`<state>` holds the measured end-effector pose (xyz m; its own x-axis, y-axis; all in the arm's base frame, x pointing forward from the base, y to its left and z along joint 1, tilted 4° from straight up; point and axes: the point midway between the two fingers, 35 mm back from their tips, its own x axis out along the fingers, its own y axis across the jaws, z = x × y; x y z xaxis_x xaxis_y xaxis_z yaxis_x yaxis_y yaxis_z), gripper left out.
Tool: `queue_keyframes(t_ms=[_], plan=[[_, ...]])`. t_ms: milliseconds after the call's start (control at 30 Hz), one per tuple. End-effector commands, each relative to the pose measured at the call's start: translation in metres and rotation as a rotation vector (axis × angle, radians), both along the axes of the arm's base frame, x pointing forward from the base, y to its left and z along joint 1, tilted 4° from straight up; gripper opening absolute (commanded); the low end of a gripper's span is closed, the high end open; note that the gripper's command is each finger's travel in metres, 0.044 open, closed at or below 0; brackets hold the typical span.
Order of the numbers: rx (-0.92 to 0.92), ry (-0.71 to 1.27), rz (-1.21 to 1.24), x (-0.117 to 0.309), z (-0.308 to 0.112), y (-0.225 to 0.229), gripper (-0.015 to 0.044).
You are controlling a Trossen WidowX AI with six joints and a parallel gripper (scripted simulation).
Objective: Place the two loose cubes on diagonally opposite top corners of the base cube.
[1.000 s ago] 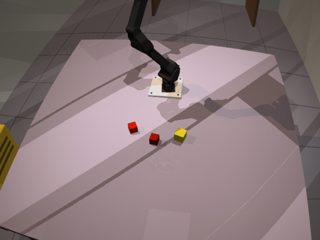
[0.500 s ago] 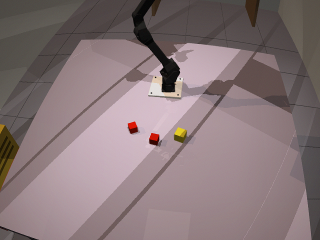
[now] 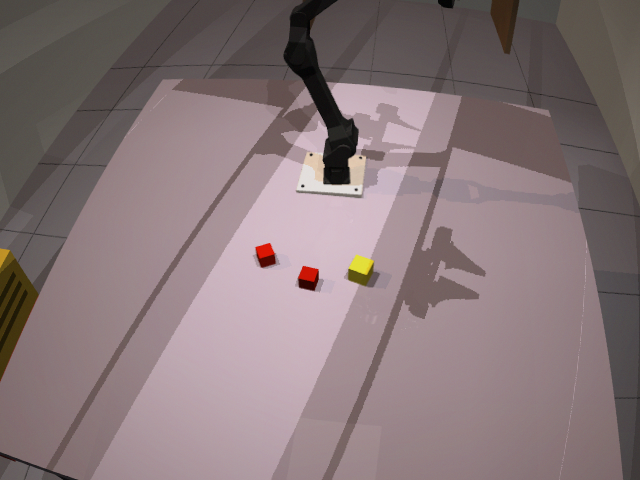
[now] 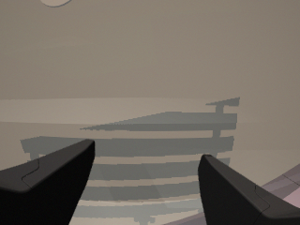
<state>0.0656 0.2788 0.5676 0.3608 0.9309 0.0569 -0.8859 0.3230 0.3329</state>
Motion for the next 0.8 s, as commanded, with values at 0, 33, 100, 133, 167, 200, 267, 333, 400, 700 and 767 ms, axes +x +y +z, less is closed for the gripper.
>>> queue_keyframes(t_ms=[0,33,100,133,167,200,267,333,400,700,767], plan=[[-0.143,-0.086,-0.079,0.028,-0.027,0.014,0.0265],[-0.182,-0.107,-0.100,0.036,-0.034,0.017,0.0265],[-0.262,-0.145,-0.140,0.053,-0.049,0.021,0.0265],[-0.303,-0.163,-0.158,0.062,-0.057,0.022,0.0265],[-0.344,-0.179,-0.176,0.071,-0.064,0.023,0.0265],[-0.385,-0.194,-0.192,0.080,-0.072,0.024,0.0265],[-0.468,-0.222,-0.222,0.098,-0.087,0.024,0.0265],[-0.551,-0.244,-0.247,0.117,-0.103,0.022,0.0265],[-0.635,-0.262,-0.269,0.135,-0.118,0.018,0.0265],[-1.005,-0.286,-0.307,0.210,-0.189,-0.020,0.0265],[-1.083,-0.278,-0.302,0.225,-0.205,-0.032,0.0265]])
